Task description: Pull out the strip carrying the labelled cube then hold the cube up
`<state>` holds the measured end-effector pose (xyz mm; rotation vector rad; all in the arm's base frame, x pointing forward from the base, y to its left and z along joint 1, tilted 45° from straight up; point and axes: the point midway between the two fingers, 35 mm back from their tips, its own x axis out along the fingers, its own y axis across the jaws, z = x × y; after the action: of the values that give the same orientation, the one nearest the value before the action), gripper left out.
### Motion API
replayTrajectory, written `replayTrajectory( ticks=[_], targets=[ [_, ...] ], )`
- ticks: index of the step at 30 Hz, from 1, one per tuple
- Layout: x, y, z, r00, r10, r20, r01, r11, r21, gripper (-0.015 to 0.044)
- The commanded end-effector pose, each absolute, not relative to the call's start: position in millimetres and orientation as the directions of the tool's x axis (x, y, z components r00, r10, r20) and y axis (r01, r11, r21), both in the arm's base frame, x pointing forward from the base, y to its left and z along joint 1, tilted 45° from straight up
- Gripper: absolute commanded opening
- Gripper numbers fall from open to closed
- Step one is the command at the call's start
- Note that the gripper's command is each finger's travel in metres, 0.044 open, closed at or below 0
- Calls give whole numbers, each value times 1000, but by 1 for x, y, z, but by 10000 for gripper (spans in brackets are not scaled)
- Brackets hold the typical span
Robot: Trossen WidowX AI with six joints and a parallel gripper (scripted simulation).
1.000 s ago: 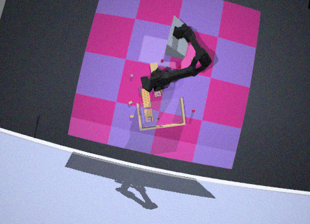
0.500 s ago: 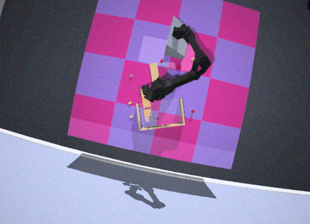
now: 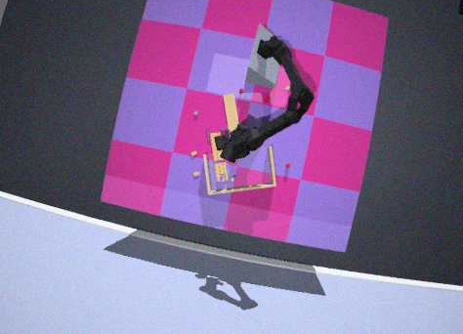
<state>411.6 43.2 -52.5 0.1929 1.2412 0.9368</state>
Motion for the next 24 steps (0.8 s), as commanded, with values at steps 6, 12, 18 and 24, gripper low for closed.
replayTrajectory(
  ticks=[6,12,18,24],
  targets=[
    [412,56,-66,11,700,-714,-493,625,605,250],
    [412,63,-73,11,700,-714,-493,625,605,250],
    [412,70,-79,11,700,-714,-493,625,606,250],
    [412,77,-86,11,701,-713,-493,624,606,250]
  ],
)
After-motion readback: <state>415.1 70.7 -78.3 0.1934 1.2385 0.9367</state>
